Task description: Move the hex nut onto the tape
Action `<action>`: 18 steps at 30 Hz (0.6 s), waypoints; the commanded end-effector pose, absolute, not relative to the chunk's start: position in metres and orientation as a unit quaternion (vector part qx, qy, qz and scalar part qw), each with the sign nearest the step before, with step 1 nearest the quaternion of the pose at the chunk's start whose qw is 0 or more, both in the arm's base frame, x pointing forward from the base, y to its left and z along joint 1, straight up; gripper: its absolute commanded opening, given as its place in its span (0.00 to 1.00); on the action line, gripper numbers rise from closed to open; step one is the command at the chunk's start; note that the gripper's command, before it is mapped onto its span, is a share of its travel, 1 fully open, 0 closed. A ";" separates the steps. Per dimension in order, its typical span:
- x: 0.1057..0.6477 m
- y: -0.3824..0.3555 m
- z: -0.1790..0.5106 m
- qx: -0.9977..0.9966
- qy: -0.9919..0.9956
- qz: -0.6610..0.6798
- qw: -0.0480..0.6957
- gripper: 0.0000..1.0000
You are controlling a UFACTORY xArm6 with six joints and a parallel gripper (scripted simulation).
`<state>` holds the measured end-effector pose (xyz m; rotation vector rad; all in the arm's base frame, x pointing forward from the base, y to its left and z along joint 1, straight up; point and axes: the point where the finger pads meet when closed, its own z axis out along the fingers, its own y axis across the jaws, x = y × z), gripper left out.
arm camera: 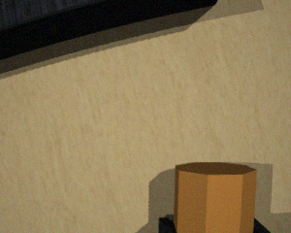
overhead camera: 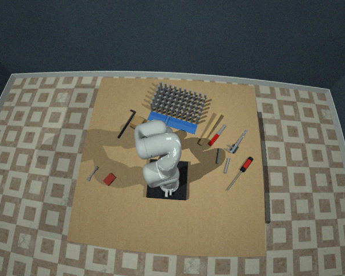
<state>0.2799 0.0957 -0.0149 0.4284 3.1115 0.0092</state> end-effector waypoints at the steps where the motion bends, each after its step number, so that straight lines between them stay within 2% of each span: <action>1: 0.278 0.097 -0.014 0.136 0.991 0.004 0.002 0.00; 18: 0.276 0.098 -0.014 0.136 0.991 0.004 0.002 0.00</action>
